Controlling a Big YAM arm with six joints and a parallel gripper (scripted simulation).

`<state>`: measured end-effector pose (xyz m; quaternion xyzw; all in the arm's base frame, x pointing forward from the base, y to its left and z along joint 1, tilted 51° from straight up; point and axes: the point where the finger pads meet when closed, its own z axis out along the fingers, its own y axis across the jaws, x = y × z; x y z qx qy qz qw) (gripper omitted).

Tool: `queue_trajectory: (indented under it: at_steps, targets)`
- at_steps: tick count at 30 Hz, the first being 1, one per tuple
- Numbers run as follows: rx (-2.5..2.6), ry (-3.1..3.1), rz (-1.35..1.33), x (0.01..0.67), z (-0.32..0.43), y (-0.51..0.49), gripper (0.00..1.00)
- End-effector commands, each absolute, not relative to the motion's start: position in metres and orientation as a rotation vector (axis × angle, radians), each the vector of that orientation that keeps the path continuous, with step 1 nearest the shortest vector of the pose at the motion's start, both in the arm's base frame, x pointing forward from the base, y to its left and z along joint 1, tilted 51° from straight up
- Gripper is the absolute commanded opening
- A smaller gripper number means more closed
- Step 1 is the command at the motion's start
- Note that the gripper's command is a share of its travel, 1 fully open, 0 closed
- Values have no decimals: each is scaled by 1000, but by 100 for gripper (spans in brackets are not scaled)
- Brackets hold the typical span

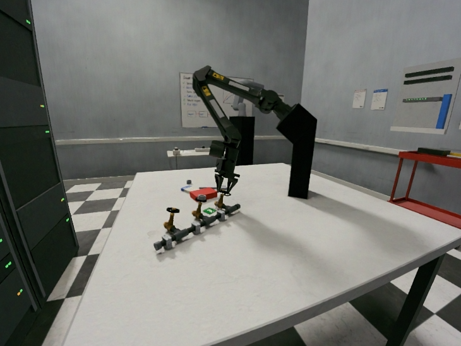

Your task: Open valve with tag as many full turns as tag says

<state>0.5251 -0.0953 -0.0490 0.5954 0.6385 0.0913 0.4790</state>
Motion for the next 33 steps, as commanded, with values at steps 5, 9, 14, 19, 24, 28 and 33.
queue_trajectory:
  at_steps: [5,9,14,19,24,28,33]
  targets:
    - [1476,1526,244,526,-42,-99,0]
    - [1471,1531,240,526,-42,-99,0]
    - [1438,1559,216,526,-42,-99,0]
    - [1381,1606,174,526,-42,-99,0]
    - [1270,1691,96,526,-42,-99,0]
    - [1174,1756,32,526,-42,-99,0]
    - [1009,1855,-74,527,-42,-99,0]
